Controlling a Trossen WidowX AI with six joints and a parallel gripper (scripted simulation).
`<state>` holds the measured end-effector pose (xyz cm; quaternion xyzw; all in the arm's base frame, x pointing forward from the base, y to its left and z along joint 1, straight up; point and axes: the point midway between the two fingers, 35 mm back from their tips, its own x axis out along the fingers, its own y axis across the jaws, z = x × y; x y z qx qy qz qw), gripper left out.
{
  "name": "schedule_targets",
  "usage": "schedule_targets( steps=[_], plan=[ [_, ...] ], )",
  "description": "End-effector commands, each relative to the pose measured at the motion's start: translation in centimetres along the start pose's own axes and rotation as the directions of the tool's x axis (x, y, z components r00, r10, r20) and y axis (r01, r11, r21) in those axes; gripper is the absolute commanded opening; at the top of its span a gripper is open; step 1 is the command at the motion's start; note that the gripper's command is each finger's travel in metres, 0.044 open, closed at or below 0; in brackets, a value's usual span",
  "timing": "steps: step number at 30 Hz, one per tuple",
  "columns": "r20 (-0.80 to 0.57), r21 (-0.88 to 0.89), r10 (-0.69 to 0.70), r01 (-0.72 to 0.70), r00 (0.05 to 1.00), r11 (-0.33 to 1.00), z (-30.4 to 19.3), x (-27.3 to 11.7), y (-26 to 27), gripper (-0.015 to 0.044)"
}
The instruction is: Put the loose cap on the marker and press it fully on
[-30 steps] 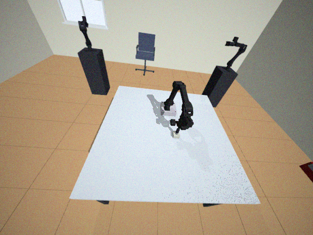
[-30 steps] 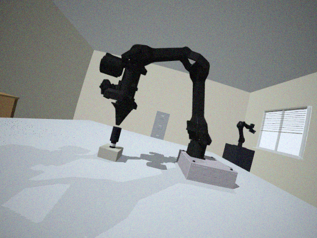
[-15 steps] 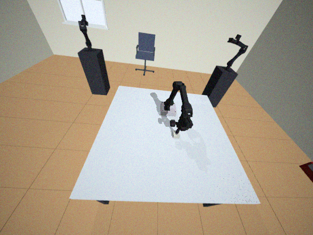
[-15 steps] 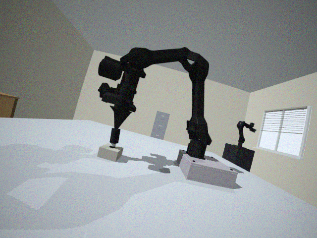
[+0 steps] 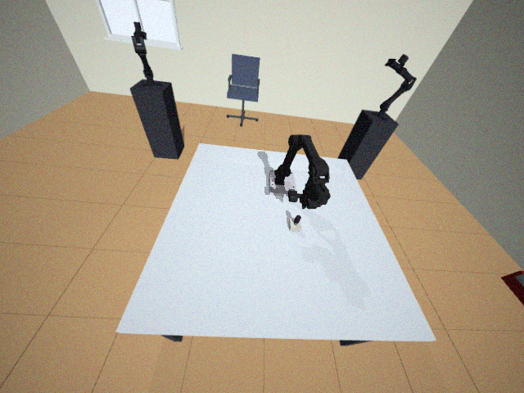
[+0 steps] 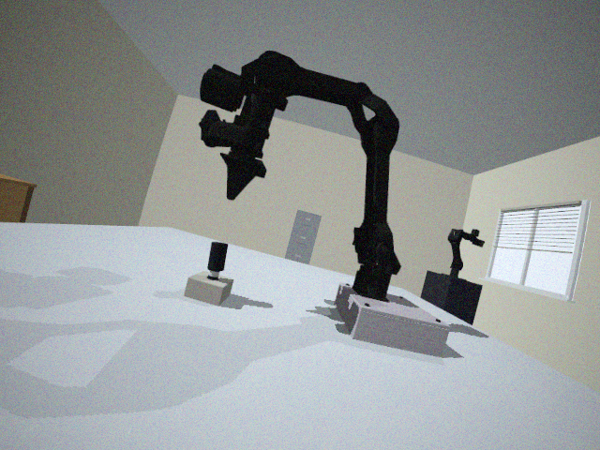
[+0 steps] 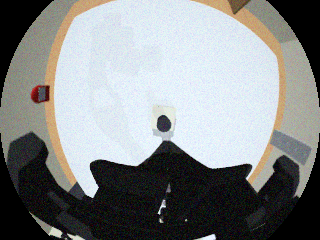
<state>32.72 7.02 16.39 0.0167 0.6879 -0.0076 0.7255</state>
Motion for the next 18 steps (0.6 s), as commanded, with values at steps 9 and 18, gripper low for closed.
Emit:
schedule_targets(
  steps=[9, 18],
  plan=[
    [-0.006, 0.007, -0.003, 0.003, 1.0, 1.0, -0.17, -1.09, -0.07, 0.0184],
    [-0.006, 0.007, -0.003, 0.003, 1.0, 1.0, -0.17, -1.09, -0.07, 0.042]
  ],
)
